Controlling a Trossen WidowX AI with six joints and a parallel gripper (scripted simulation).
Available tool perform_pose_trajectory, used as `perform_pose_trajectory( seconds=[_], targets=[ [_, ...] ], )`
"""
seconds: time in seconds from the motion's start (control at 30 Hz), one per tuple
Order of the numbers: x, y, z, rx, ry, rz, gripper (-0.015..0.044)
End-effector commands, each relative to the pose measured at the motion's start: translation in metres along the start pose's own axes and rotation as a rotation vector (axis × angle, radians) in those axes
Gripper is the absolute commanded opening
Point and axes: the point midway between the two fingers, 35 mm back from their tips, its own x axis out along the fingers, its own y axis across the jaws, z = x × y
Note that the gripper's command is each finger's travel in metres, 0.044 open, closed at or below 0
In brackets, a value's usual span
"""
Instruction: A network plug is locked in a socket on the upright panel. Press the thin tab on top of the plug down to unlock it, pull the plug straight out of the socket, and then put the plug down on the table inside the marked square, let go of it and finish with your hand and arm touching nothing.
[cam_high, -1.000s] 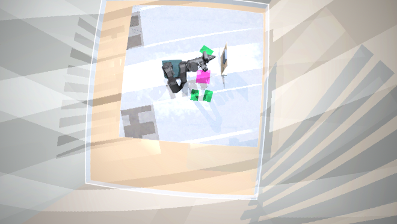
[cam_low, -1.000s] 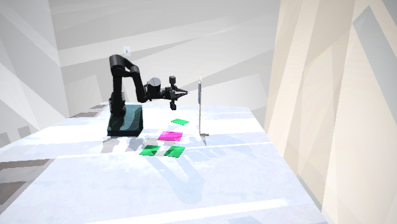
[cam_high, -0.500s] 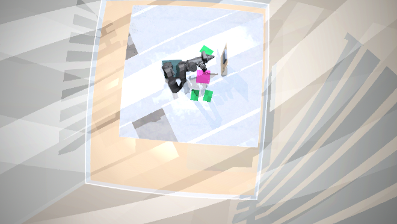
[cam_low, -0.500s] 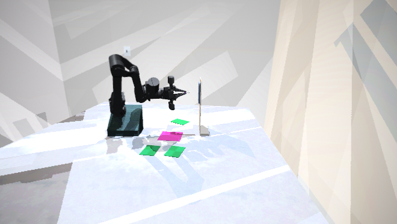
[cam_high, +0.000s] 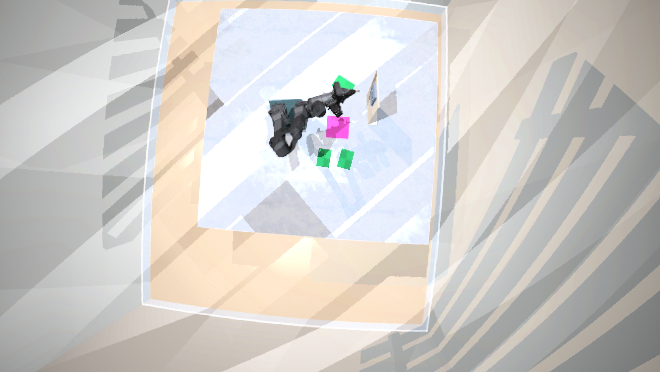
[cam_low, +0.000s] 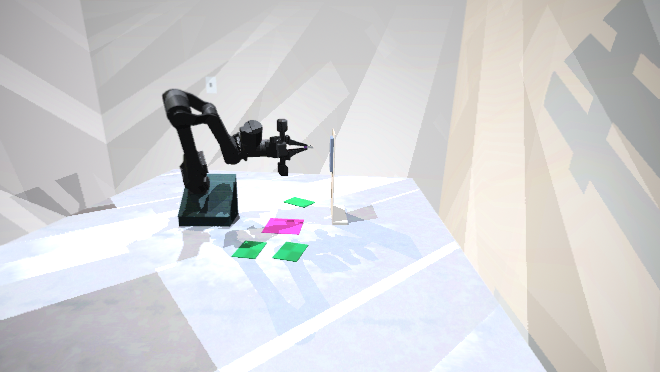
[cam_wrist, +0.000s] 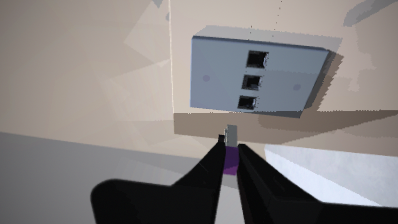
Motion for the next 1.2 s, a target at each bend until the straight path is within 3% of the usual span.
perform_pose_trajectory(
  seconds=[0.0,0.57,1.17],
  targets=[
    [-0.002,0.011,0.003,0.01,-0.011,0.005,0.0],
    [-0.015,0.032,0.004,0.021,-0.015,-0.018,0.0],
    [-0.027,-0.075,0.036,0.194,-0.205,-0.548,0.0]
  ],
)
